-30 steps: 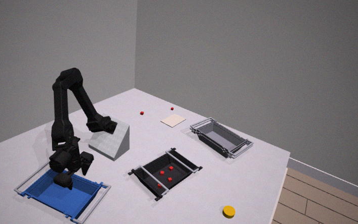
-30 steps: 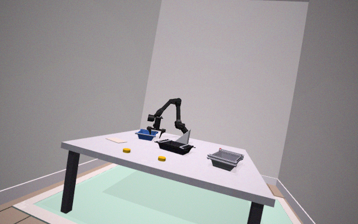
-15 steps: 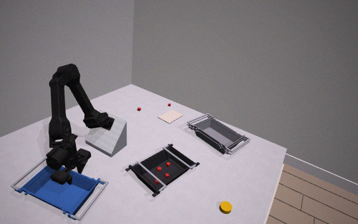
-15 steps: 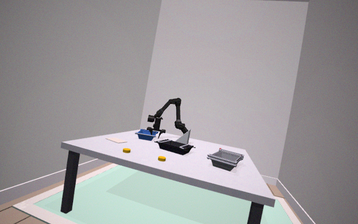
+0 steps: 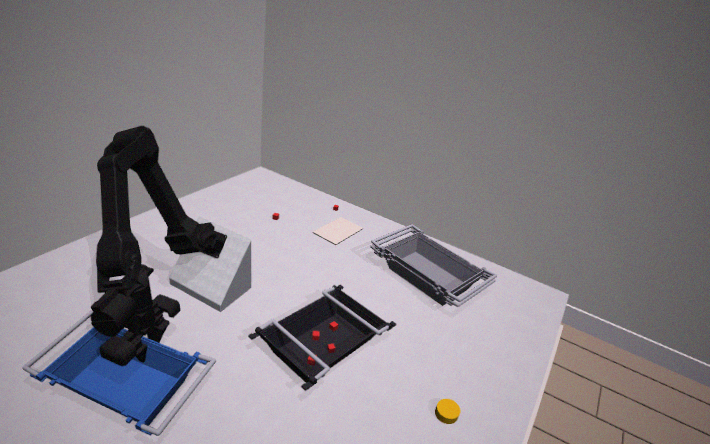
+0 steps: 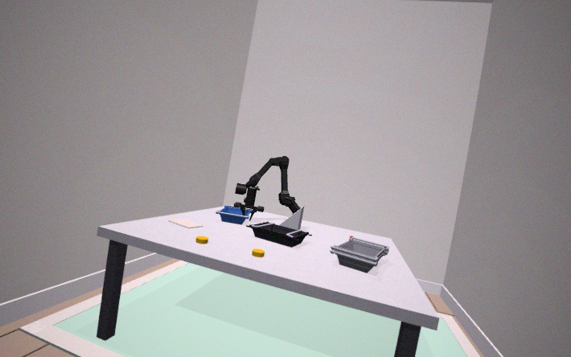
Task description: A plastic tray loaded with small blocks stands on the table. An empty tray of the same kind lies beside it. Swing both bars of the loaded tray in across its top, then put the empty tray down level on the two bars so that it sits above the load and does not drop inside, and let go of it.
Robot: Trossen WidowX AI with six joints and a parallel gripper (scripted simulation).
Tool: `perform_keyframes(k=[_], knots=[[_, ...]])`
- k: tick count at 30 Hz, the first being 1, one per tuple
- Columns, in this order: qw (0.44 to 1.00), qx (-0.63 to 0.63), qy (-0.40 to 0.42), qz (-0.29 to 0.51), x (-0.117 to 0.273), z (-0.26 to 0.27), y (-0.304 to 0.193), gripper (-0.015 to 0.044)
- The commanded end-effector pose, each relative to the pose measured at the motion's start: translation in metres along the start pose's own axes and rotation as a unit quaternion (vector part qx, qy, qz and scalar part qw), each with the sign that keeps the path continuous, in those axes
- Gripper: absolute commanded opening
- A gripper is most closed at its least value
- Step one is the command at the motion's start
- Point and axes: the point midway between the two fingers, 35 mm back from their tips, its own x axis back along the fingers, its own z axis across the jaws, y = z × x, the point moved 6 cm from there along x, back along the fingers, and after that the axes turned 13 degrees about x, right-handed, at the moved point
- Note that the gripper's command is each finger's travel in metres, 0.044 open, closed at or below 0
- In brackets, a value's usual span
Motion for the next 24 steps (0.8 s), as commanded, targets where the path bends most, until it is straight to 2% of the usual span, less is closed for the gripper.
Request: perform_keyframes(k=[1, 18, 24], knots=[[1.0, 0.003, -0.002, 0.003, 0.0, -0.001, -0.001, 0.0141], [1.0, 0.003, -0.002, 0.003, 0.0, -0.001, -0.001, 0.0028], [1.0, 0.002, -0.004, 0.004, 0.015, 0.001, -0.003, 0.0]])
